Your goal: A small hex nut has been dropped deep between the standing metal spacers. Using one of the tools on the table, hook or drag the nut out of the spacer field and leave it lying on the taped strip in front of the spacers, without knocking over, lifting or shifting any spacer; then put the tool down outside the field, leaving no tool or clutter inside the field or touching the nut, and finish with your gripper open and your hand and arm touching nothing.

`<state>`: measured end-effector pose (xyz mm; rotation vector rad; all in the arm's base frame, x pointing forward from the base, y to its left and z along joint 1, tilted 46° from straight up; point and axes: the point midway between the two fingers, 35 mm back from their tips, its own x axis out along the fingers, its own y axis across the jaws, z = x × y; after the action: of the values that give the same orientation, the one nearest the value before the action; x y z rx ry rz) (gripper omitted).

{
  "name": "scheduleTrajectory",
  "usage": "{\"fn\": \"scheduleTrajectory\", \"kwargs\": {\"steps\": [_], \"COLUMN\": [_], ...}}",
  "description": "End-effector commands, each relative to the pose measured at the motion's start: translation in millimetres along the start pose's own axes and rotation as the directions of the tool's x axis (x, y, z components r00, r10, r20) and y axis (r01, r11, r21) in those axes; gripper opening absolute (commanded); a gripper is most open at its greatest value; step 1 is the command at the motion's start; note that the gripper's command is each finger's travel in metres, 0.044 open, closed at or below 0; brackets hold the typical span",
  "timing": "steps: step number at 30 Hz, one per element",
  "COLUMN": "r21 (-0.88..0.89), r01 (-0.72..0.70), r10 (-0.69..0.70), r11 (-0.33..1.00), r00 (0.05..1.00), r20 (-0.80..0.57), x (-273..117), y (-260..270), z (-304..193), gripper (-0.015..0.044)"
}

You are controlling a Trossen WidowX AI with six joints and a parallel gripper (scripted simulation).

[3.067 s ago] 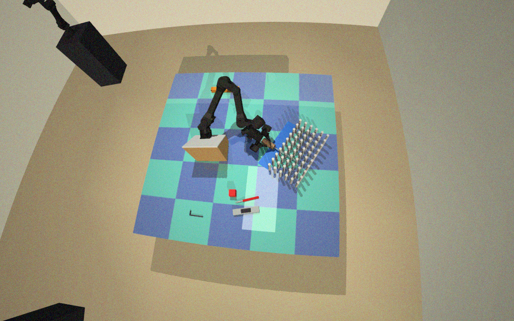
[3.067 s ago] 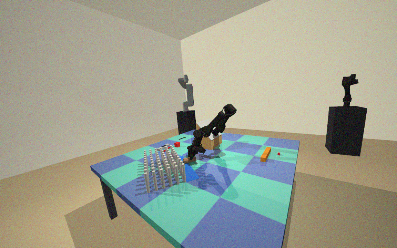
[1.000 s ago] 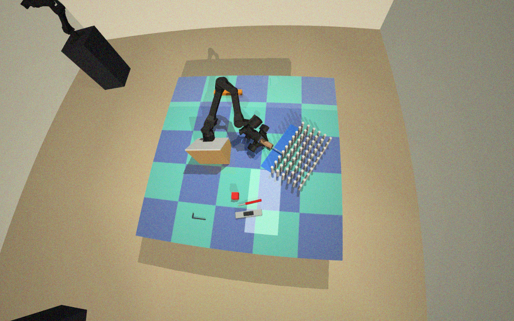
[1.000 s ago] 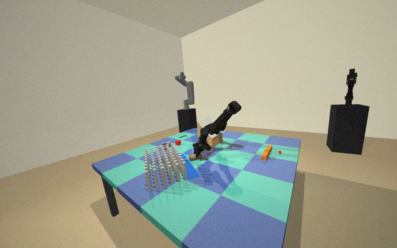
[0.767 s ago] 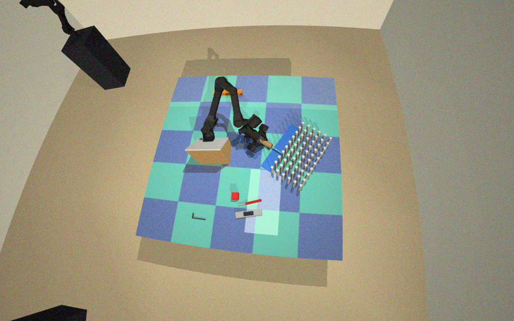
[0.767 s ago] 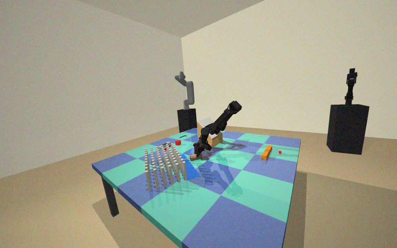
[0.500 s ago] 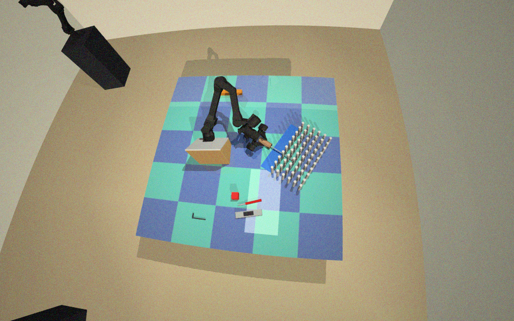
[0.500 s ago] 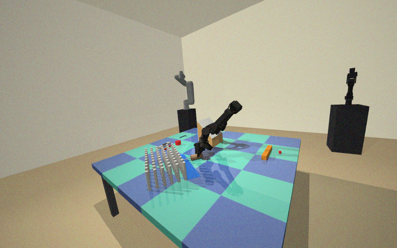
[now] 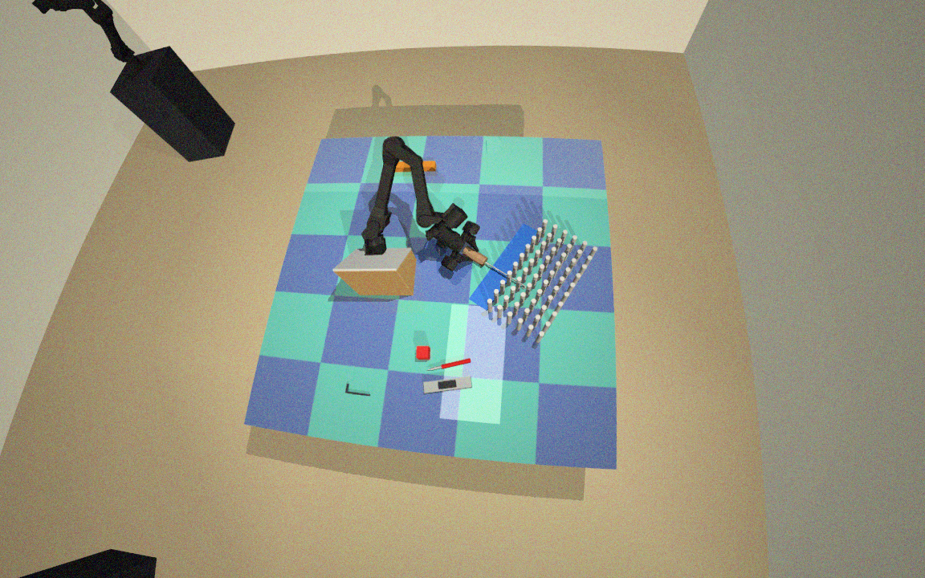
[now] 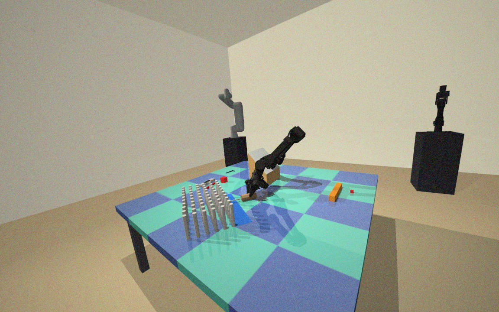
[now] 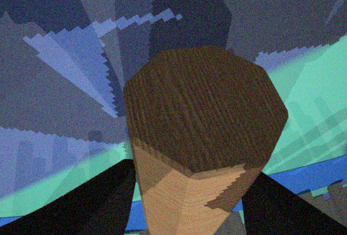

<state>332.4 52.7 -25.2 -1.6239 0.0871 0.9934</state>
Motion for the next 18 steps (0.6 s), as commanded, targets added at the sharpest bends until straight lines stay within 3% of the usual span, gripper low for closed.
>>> {"fn": "scheduleTrajectory", "kwargs": {"steps": [1,18], "r21": [0.003,0.004], "r01": [0.002,0.002], "r10": [-0.002,-0.002], "r11": [1.000,1.000], "r00": [1.000,1.000], "r20": [-0.002,-0.001], "x": [-2.5,-8.2], "y": [-0.4,-0.3], "z": [2.8,11.4], "gripper": [0.0000,0.0000]}}
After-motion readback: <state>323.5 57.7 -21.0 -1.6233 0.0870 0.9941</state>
